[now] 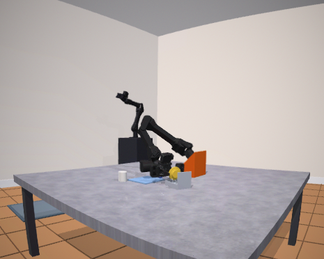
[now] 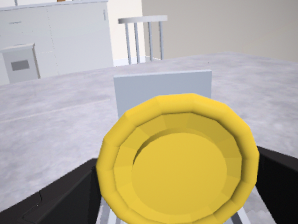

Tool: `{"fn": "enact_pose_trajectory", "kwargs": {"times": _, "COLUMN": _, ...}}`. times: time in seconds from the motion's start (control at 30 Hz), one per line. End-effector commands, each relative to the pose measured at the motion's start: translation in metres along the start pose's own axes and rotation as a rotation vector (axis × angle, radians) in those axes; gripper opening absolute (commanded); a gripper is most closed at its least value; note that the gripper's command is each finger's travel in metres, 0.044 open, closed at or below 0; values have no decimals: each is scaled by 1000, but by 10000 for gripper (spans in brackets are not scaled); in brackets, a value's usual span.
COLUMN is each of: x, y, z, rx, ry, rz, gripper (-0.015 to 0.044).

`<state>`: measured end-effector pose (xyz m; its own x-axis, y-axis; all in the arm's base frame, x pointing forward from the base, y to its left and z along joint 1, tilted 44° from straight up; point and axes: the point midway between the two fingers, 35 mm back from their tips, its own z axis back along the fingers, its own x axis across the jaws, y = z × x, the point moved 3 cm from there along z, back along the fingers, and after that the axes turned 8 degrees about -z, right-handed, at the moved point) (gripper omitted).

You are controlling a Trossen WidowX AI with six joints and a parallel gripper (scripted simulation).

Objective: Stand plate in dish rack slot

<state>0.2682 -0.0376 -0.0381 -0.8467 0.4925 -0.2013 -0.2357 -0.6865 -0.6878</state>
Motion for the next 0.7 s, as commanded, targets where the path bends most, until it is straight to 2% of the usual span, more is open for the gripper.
{"fn": "enact_pose_trajectory", "kwargs": {"times": 0.0, "x": -1, "y": 10, "z": -1, "rx": -4, "ry": 3, "rz": 6, "gripper": 0}}
{"fn": "enact_pose_trajectory", "kwargs": {"times": 0.43, "x": 0, "y": 6, "z": 0, "rx": 4, "ry": 1, "rz": -6, "gripper": 0}}
{"fn": "enact_pose_trajectory", "kwargs": {"times": 0.67, "x": 0, "y": 6, "z": 0, "rx": 3, "ry": 1, "rz": -1, "gripper": 184}}
